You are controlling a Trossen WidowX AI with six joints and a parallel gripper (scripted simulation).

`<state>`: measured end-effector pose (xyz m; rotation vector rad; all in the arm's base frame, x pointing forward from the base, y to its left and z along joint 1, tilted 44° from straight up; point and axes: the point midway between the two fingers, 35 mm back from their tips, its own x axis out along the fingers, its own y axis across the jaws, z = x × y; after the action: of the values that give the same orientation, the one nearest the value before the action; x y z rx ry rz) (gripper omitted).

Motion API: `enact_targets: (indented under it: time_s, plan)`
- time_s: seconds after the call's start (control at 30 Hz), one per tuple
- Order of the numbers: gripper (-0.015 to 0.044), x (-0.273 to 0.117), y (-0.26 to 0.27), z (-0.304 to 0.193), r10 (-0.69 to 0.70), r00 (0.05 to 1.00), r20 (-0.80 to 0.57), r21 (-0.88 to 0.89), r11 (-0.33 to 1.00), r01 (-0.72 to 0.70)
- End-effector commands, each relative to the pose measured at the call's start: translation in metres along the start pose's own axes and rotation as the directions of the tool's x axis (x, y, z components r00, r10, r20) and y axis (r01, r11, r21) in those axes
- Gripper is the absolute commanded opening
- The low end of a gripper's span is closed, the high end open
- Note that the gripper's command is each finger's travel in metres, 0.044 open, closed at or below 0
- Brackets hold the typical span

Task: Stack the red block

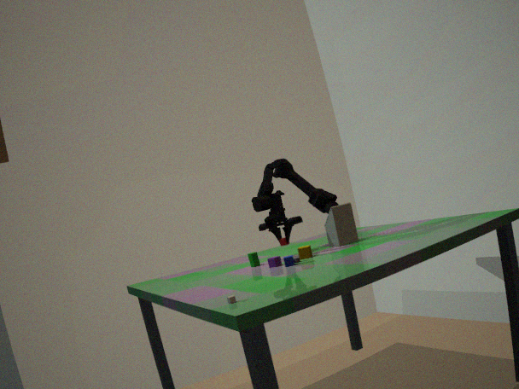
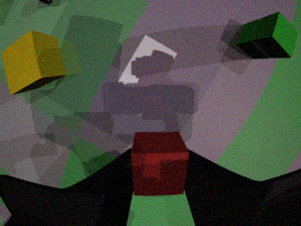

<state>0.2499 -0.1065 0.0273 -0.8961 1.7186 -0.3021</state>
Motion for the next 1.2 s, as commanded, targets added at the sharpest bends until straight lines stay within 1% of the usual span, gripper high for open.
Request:
enact_targets:
  time_s: [0.0, 0.33, 0.6, 1.17]
  plan:
    - [0.0, -0.019, -0.002, 0.002, 0.0, 1.0, 0.009, 0.01, 1.0, 0.0]
    - [0.0, -0.059, -0.002, 0.001, 0.001, 1.0, 0.01, 0.01, 1.0, -0.001]
    - [0.0, -0.06, -0.002, 0.003, 0.001, 1.0, 0.01, 0.01, 1.0, -0.001]
    - [0.0, -0.066, -0.052, 0.047, 0.011, 1.0, 0.013, 0.027, 1.0, -0.011]
